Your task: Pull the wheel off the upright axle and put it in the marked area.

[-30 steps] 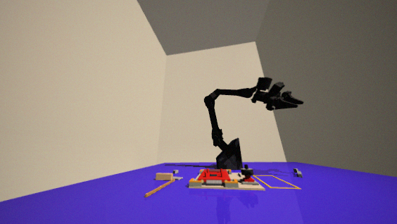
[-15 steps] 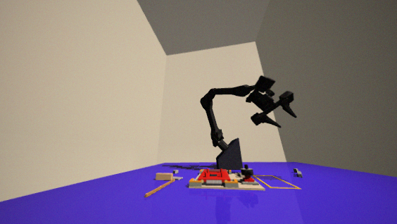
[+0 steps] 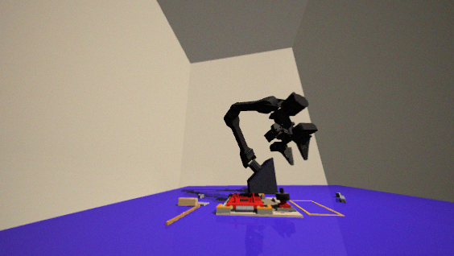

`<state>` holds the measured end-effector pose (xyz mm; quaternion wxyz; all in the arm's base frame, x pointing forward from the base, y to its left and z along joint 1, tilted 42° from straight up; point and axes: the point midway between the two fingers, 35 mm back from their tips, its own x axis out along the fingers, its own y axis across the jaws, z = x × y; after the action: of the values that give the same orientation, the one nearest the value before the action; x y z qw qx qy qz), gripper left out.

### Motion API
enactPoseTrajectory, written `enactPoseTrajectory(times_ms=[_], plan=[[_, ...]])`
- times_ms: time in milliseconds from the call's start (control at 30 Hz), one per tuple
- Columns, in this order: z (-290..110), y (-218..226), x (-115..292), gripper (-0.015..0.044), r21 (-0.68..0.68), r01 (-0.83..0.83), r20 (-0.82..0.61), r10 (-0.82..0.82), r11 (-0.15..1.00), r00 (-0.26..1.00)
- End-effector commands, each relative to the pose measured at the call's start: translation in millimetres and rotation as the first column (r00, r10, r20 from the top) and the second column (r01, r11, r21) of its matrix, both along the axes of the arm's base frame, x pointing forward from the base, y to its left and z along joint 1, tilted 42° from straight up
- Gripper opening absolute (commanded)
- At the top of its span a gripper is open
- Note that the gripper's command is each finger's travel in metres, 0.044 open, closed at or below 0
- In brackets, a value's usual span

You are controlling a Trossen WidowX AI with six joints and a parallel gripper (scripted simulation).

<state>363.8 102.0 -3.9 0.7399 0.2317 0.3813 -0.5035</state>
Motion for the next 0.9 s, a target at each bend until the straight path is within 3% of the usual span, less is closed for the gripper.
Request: enactPoseTrajectory(times_ms=[0, 633, 867], plan=[[21, -63, -4, 0.0300, -0.031, 0.404, 0.134, -0.396, 0.914, 0.908], [23, -65, 1, 0.0300, -0.031, 0.410, 0.137, -0.402, 0.912, 0.905], [-4, -88, 5, 0.0300, -0.031, 0.409, 0.137, -0.402, 0.912, 0.905]])
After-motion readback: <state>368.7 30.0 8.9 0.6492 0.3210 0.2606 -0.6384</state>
